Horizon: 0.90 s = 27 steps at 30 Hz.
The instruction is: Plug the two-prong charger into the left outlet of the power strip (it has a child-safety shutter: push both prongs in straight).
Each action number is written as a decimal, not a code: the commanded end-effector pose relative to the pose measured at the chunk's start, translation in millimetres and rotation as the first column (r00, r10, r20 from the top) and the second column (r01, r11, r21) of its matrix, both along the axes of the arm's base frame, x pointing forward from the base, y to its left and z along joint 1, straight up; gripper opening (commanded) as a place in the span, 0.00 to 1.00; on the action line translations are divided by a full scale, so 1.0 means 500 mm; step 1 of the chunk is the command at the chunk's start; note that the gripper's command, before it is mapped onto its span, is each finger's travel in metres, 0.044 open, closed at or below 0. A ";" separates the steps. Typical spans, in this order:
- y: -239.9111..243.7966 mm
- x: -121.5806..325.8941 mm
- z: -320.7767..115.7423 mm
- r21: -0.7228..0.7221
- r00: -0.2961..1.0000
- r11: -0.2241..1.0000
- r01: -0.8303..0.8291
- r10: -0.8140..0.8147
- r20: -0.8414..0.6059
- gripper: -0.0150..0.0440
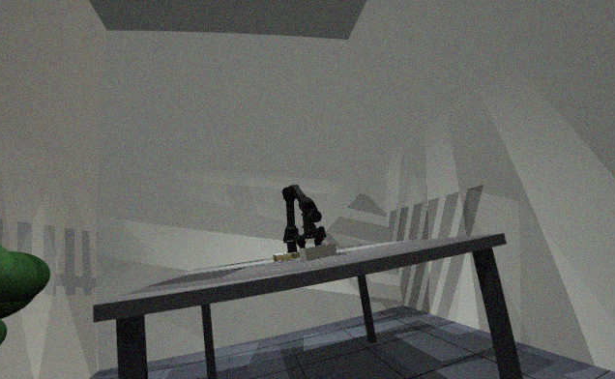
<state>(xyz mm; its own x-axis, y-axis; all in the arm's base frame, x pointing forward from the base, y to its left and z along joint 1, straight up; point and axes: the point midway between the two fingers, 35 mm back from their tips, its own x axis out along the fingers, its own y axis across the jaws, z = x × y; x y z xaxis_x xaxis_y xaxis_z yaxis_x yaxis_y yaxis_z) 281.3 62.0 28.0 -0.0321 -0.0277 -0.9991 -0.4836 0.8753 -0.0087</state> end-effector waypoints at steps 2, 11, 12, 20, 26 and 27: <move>-0.006 -0.011 0.002 0.004 1.000 1.000 -0.004 0.004 0.006 1.00; -0.016 -0.030 0.000 0.003 1.000 1.000 -0.004 0.004 0.005 1.00; -0.017 -0.032 0.000 0.003 1.000 1.000 -0.004 0.004 0.005 1.00; -0.026 -0.048 -0.003 0.003 1.000 1.000 -0.004 0.004 0.005 1.00; -0.012 -0.022 0.062 0.145 0.973 0.989 -0.004 -0.029 0.228 1.00; -0.010 -0.020 0.078 0.173 0.960 0.985 -0.013 -0.036 0.279 1.00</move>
<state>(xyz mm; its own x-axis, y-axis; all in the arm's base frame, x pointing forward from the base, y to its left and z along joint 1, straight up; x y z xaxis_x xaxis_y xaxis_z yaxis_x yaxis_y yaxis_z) 265.9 54.9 42.3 0.0974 0.0612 -0.9934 -0.4728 0.8811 0.0079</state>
